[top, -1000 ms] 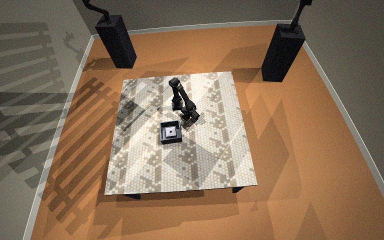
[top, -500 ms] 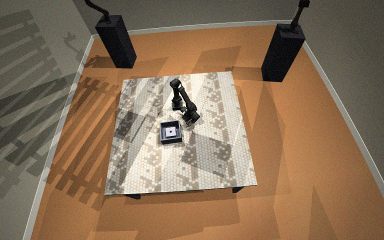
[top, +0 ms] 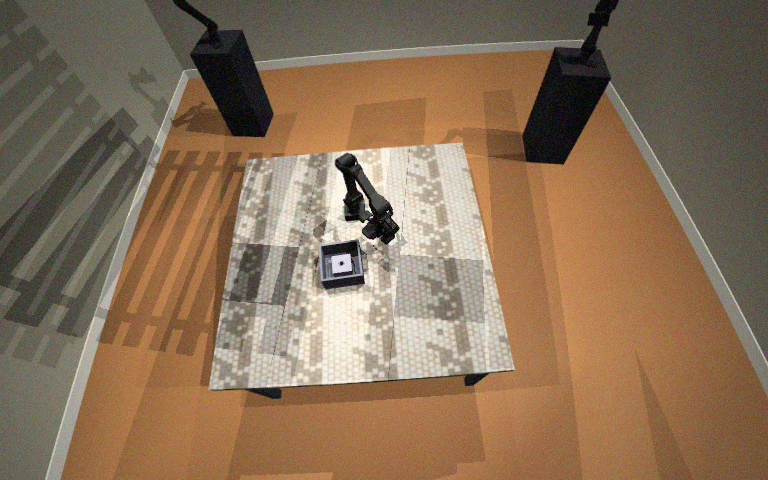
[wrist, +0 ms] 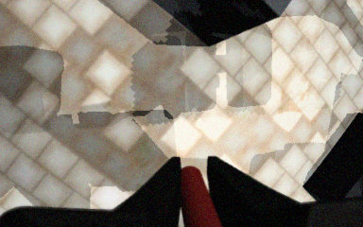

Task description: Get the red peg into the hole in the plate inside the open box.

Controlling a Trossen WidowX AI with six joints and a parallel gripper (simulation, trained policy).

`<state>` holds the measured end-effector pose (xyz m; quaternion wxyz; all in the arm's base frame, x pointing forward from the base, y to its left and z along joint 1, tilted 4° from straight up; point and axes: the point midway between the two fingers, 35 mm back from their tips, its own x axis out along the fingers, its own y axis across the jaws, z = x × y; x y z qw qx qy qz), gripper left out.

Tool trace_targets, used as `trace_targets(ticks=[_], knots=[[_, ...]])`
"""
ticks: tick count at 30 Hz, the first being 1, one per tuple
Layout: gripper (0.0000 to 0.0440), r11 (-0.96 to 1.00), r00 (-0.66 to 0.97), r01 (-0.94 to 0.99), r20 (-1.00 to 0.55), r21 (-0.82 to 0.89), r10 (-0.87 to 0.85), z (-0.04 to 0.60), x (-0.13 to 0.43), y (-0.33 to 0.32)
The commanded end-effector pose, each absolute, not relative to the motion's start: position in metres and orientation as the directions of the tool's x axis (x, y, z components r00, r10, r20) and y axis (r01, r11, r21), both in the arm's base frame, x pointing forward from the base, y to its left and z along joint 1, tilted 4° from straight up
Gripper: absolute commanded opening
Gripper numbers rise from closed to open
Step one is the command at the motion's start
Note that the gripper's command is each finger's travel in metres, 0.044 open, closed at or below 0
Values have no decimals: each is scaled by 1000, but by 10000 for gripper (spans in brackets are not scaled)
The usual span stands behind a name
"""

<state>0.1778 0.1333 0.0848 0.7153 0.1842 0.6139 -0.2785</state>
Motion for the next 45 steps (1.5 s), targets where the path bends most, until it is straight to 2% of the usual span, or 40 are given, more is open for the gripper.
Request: trace_targets(ticks=[1,22,45], knots=[[0,763,129,645,-977,-48,-170,103,187,130],[0,597,228,801,-944,43,-238,139,259,76],[2,604,213,796,-947,27,-239,111,322,-1]])
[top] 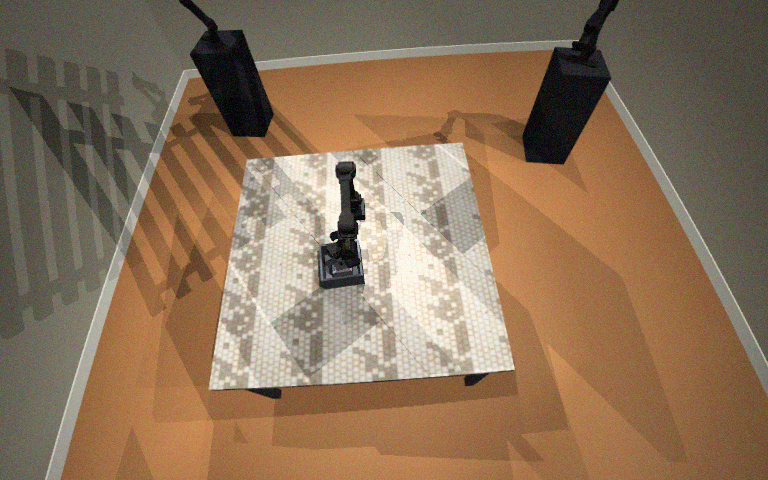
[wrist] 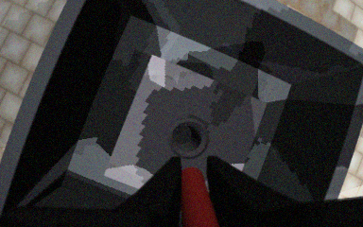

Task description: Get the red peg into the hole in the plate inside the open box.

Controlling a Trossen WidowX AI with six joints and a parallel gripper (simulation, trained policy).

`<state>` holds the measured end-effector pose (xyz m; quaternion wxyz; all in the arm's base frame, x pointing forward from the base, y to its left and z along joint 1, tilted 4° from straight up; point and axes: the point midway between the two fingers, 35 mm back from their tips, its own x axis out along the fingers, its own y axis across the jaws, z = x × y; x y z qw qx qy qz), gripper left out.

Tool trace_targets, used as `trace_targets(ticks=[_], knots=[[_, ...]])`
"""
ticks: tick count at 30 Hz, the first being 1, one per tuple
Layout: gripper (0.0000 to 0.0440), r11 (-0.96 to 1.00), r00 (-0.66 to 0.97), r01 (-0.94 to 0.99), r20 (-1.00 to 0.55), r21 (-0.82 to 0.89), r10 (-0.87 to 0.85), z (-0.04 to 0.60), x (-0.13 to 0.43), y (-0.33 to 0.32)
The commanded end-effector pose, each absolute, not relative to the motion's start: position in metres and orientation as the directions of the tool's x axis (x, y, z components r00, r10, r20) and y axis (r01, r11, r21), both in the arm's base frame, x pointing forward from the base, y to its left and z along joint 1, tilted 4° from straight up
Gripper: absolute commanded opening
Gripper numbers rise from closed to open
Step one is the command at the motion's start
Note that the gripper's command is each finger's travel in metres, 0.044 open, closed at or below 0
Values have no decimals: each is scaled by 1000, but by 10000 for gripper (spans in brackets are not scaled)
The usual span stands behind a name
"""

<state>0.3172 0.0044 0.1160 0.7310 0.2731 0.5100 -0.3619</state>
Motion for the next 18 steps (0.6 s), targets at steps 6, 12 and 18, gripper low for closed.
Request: trace_targets(ticks=[6,12,18], knots=[[0,643,199,766,-957,16,-212,96,330,-11],[16,686,171,728,-969,2,-179,79,331,-14],[152,701,139,714,-979,-4,-148,65,333,-17]])
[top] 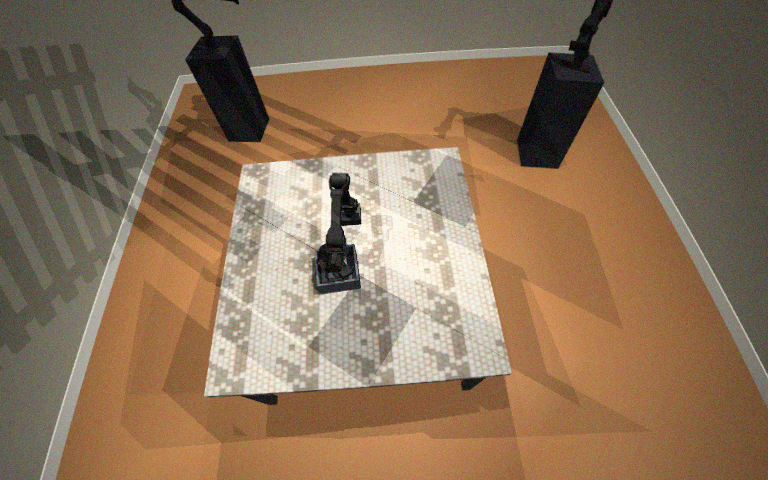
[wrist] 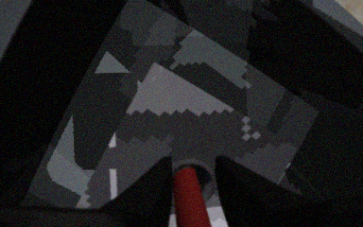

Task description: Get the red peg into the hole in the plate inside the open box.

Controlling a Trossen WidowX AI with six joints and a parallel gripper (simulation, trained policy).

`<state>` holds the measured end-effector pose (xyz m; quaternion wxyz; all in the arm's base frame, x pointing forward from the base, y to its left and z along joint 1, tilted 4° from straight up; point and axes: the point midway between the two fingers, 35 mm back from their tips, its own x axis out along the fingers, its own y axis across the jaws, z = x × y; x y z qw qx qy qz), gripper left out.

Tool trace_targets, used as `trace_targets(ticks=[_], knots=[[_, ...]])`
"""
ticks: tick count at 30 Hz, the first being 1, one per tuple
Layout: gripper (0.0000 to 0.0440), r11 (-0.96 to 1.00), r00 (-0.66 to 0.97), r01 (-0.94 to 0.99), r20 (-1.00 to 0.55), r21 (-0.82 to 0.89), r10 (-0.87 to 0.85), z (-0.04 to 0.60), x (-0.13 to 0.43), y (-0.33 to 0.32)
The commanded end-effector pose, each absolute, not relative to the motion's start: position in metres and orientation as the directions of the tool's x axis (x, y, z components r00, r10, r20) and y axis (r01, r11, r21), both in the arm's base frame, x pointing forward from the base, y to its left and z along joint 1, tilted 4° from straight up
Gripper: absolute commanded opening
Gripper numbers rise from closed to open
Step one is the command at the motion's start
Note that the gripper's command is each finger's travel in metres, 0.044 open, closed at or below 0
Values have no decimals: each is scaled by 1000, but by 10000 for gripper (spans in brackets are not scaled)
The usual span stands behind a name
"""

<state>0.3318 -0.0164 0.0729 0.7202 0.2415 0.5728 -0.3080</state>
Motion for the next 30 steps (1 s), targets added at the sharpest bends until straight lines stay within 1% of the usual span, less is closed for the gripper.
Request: trace_targets(ticks=[1,4,6,7,14,15,30], knots=[[154,708,137,706,-980,-7,-147,66,334,-18],[187,722,142,692,-980,-1,-138,70,341,-21],[220,727,144,687,-981,5,-130,73,345,-22],[241,729,146,684,-981,10,-123,75,348,-22],[425,738,153,673,-985,50,-73,89,366,-19],[440,739,155,672,-986,58,-64,91,369,-18],[440,772,243,606,-968,194,53,132,412,6]])
